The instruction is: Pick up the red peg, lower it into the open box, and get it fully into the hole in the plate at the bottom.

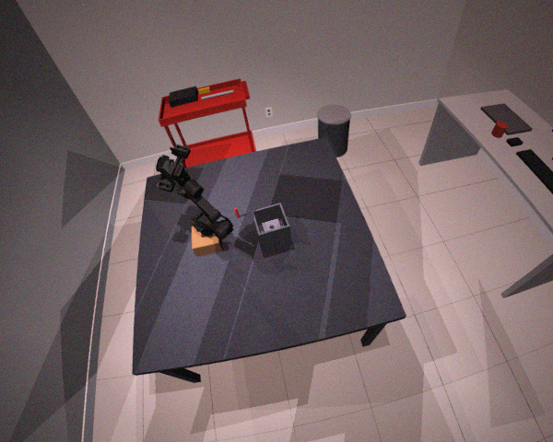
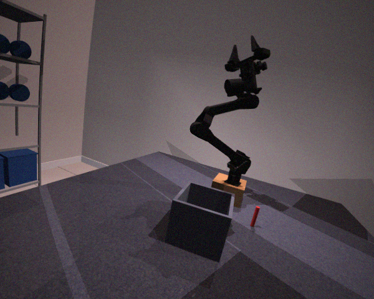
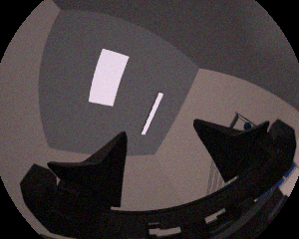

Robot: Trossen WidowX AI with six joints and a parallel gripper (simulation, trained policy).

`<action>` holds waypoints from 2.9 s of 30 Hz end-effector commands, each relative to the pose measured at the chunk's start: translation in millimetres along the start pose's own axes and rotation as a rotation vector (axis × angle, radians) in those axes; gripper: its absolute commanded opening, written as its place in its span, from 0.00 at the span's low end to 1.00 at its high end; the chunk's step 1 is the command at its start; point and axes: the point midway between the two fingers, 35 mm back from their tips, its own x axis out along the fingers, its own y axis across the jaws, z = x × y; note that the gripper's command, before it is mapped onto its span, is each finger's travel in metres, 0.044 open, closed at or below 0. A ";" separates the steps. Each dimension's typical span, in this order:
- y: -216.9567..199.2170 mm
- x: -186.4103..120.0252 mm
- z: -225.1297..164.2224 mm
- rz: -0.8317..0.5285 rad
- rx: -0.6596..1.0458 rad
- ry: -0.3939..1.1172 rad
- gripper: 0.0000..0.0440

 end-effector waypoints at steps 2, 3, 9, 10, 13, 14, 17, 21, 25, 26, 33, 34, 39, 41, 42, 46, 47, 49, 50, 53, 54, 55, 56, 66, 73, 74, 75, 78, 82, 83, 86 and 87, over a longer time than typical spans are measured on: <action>5.5 2.2 6.1 0.030 0.057 -0.022 0.99; 7.2 3.0 8.9 0.040 0.088 -0.033 1.00; 18.1 7.2 26.2 0.108 0.275 -0.091 1.00; 20.2 7.7 29.0 0.122 0.305 -0.100 1.00; 26.6 8.5 37.7 0.165 0.397 -0.121 1.00; 28.9 8.6 40.5 0.180 0.427 -0.127 1.00; 36.1 8.3 49.1 0.229 0.518 -0.142 1.00; 46.8 6.8 60.4 0.301 0.636 -0.153 1.00; 58.0 4.0 70.8 0.377 0.752 -0.151 1.00; 60.8 3.0 73.0 0.395 0.781 -0.148 1.00; 83.9 -6.7 91.7 0.549 0.969 -0.119 1.00; 88.1 -8.9 95.1 0.577 0.991 -0.115 1.00; 110.1 -21.1 109.0 0.712 1.096 -0.070 1.00; 119.6 -26.9 113.3 0.764 1.135 -0.041 1.00; 124.4 -30.0 115.2 0.791 1.153 -0.024 1.00; 144.7 -43.7 121.2 0.894 1.218 0.055 1.00; 149.9 -47.5 122.2 0.919 1.232 0.077 1.00; 160.4 -55.3 123.6 0.968 1.257 0.127 1.00; 165.7 -59.4 124.0 0.991 1.269 0.153 1.00; 181.7 -72.2 124.0 1.058 1.299 0.239 1.00; 187.0 -76.7 123.5 1.079 1.307 0.270 1.00; 192.3 -81.2 122.9 1.098 1.315 0.302 1.00; 197.5 -85.8 122.0 1.117 1.322 0.334 1.00; 245.7 -134.7 101.7 1.247 1.352 0.703 1.00; 272.3 -170.5 77.0 1.268 1.338 0.988 1.00; 275.5 -175.6 72.9 1.267 1.334 1.029 1.00; 278.6 -180.8 68.6 1.264 1.329 1.071 1.00; 286.8 -196.4 55.3 1.249 1.311 1.195 1.00; 295.3 -217.7 36.3 1.215 1.279 1.360 1.00; 296.9 -223.1 31.3 1.205 1.270 1.401 1.00; 300.7 -239.3 16.1 1.166 1.238 1.521 1.00; 301.6 -244.6 10.9 1.151 1.227 1.561 1.00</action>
